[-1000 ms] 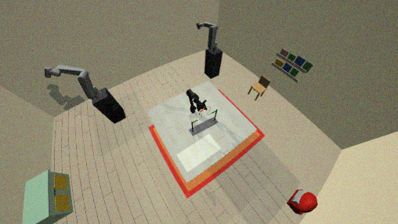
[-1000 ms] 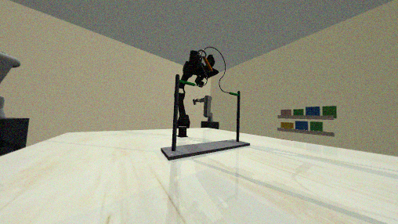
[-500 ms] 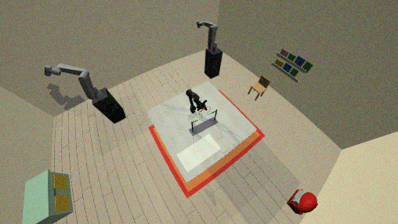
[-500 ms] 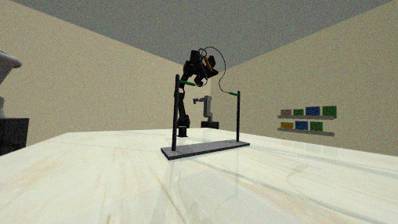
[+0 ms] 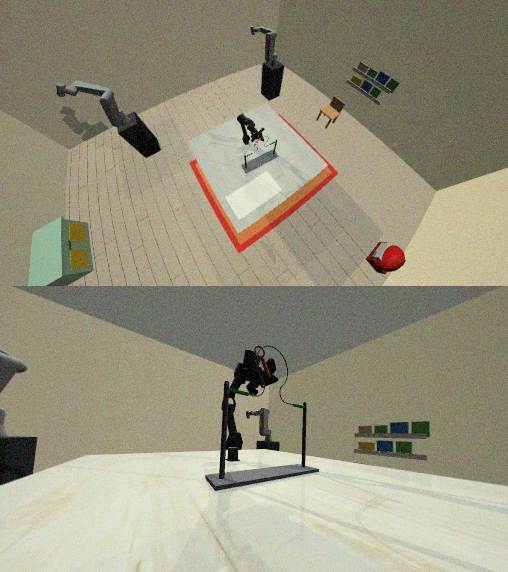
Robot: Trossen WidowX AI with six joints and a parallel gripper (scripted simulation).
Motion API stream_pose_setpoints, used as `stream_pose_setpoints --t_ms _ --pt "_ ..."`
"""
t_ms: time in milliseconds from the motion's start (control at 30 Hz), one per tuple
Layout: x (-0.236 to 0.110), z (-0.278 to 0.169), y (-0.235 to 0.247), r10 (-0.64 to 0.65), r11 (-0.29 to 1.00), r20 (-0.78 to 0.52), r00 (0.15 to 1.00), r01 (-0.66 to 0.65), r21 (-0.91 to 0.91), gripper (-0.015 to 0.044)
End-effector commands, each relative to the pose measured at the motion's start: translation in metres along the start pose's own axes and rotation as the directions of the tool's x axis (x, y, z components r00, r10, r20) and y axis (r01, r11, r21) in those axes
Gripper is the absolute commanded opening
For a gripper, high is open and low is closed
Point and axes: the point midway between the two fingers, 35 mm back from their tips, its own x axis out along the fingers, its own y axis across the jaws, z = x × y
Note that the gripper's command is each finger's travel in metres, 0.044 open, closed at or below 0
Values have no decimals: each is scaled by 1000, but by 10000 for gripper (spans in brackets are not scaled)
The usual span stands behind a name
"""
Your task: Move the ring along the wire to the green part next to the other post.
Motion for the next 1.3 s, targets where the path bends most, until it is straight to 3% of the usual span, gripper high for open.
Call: stream_pose_setpoints --t_ms 0,1267 --pt "-1 2 2 -9 999 11 1000 9 -39 -150" --pt "-1 4 -9 -155 930 83 984 173 -325 -150"
